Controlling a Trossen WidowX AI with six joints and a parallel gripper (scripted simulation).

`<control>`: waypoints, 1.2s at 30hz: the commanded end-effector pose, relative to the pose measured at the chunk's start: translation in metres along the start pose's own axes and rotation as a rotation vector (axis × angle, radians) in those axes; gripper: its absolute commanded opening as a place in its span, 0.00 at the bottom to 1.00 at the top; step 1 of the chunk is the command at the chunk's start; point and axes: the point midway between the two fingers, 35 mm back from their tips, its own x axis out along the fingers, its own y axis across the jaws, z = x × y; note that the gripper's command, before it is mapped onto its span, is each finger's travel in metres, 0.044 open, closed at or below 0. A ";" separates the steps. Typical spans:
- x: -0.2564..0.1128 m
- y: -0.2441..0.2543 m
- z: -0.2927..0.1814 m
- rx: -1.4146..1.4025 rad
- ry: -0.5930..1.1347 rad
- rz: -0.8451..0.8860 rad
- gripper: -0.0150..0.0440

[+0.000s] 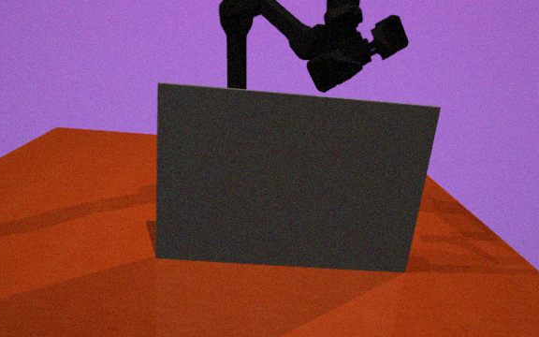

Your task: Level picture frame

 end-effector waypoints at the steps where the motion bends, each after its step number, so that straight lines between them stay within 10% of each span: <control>1: -0.045 -0.009 -0.021 0.170 -0.028 -0.024 0.69; 15: -0.199 -0.113 -0.077 0.816 -0.110 -0.092 0.69; 36: -0.200 -0.115 -0.078 0.824 -0.111 -0.093 0.69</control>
